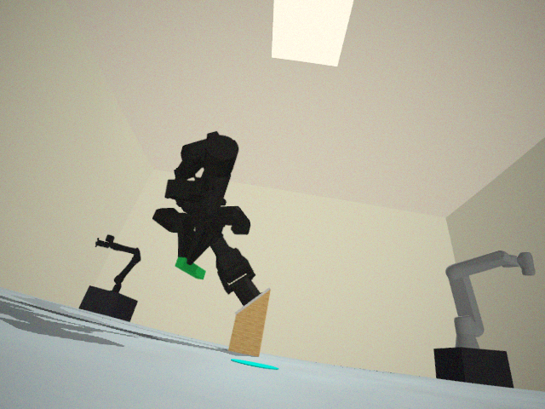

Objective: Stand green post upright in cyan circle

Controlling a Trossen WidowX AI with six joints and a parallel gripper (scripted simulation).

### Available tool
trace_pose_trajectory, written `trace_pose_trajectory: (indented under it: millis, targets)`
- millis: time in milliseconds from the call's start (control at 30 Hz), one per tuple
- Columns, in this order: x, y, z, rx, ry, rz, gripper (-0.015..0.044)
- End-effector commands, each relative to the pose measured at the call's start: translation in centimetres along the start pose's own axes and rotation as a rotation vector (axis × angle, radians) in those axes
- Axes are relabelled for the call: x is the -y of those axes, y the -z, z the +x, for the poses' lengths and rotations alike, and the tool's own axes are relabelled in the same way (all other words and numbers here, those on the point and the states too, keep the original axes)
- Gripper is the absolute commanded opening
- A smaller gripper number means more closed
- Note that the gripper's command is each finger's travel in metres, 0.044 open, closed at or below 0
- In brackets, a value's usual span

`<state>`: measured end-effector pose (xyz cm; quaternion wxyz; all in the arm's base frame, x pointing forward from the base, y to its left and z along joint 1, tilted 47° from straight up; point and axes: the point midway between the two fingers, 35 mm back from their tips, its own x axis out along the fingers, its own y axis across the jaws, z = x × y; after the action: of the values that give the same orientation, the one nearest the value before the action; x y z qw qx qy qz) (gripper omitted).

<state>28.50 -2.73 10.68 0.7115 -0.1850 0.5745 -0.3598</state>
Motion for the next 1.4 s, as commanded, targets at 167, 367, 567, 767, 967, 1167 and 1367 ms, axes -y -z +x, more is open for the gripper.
trace_pose_trajectory:
  millis: [167,367,567,767,967,1167,1367]
  targets:
    - [-1.8,-0.5,-0.8,0.002,-0.011,-0.184,0.0023]
    - [-3.6,-0.8,-1.1,0.004,-0.015,-0.368,0.0023]
    - [-5.4,-1.0,-1.4,0.006,-0.018,-0.552,0.0023]
    - [-7.3,-1.0,-1.7,0.008,-0.020,-0.735,0.0023]
    - [-9.3,-1.0,-2.0,0.010,-0.020,-0.918,0.0023]
    - [-11.2,-0.7,-2.3,0.012,-0.019,-1.101,0.0023]
    - [-13.1,-0.4,-2.5,0.013,-0.016,-1.283,0.0023]
